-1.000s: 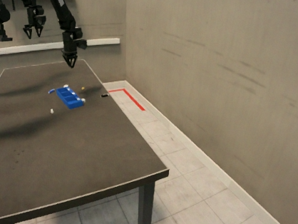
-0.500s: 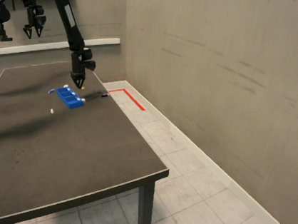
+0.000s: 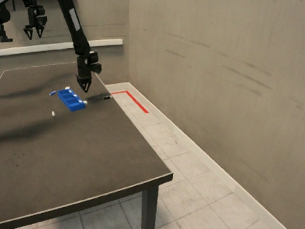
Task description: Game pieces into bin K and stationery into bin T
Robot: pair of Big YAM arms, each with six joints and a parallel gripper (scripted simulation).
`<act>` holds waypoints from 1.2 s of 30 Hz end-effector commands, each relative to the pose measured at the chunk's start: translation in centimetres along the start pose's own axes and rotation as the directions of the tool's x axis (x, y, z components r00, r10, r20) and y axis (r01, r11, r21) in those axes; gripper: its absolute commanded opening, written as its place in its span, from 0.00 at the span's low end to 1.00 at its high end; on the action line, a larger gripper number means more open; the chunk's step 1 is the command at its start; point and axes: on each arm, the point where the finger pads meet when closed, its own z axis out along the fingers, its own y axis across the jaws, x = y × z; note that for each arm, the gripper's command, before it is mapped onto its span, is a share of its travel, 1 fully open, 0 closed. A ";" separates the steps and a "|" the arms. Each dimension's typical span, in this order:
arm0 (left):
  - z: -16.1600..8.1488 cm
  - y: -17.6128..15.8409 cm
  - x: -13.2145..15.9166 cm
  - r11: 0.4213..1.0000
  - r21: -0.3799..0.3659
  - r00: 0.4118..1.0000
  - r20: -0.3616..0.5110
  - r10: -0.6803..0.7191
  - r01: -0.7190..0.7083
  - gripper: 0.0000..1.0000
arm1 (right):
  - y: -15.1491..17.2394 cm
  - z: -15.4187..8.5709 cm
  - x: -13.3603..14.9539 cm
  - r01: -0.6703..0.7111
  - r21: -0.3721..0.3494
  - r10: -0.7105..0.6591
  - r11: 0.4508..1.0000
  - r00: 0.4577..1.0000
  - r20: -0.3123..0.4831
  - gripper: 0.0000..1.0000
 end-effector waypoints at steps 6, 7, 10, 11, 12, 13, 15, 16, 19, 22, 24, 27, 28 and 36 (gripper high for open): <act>-0.5 -0.3 0.3 1.000 -0.003 1.000 -0.001 0.000 0.000 1.00 | -0.8 0.0 0.5 -0.002 -0.001 0.002 1.000 1.000 0.003 0.39; -0.5 -0.3 0.3 1.000 -0.003 1.000 -0.001 0.000 0.000 1.00 | -0.8 0.0 0.5 -0.002 -0.001 0.002 1.000 1.000 0.001 0.39; -0.5 -0.3 0.3 1.000 -0.003 1.000 -0.001 0.000 0.000 1.00 | -0.8 -0.1 0.1 -0.005 -0.002 0.005 1.000 1.000 0.005 0.39; -0.5 -0.3 0.3 1.000 -0.003 1.000 -0.001 0.000 0.000 1.00 | -0.8 -0.1 -0.1 -0.005 -0.002 0.005 1.000 1.000 0.006 0.39; -0.5 -0.3 0.3 1.000 -0.003 1.000 -0.001 0.000 0.000 1.00 | -0.8 -0.1 -0.2 -0.006 -0.002 0.006 1.000 1.000 0.006 0.39; -0.5 -0.3 0.3 1.000 -0.003 1.000 -0.001 0.000 0.000 1.00 | -0.8 -0.1 -0.3 -0.007 -0.003 0.007 1.000 1.000 0.006 0.39; -0.5 -0.3 0.3 1.000 -0.003 1.000 -0.001 0.000 0.000 1.00 | -0.8 -0.1 -0.3 -0.007 -0.003 0.007 1.000 1.000 0.006 0.39; -0.5 -0.3 0.3 1.000 -0.003 1.000 -0.001 0.000 0.000 1.00 | -0.7 -0.1 -0.4 -0.007 -0.003 0.007 1.000 1.000 0.007 0.39; -0.5 -0.3 0.3 1.000 -0.003 1.000 -0.001 0.000 0.000 1.00 | -0.7 -0.1 -0.8 -0.008 -0.003 0.008 1.000 1.000 0.007 0.39; -0.5 -0.3 0.3 1.000 -0.003 1.000 -0.001 0.000 0.000 1.00 | -0.7 0.1 -0.7 -0.007 -0.002 0.007 1.000 1.000 0.004 0.39; -0.5 -0.3 0.3 1.000 -0.003 1.000 -0.001 0.000 0.000 1.00 | -0.1 -0.4 -0.3 -0.001 -0.004 0.001 1.000 1.000 0.011 0.39; -0.5 -0.3 0.3 1.000 -0.003 1.000 -0.001 0.000 0.000 1.00 | -0.1 -0.4 -0.4 -0.001 -0.004 0.001 1.000 1.000 0.011 0.39; -0.5 -0.3 0.3 1.000 -0.003 1.000 -0.001 0.000 0.000 1.00 | -0.1 -0.4 -0.4 -0.001 -0.004 0.001 1.000 1.000 0.011 0.39; -0.5 -0.3 0.3 1.000 -0.003 1.000 -0.001 0.000 0.000 1.00 | -0.1 -0.4 -0.4 -0.001 -0.004 0.001 1.000 1.000 0.011 0.39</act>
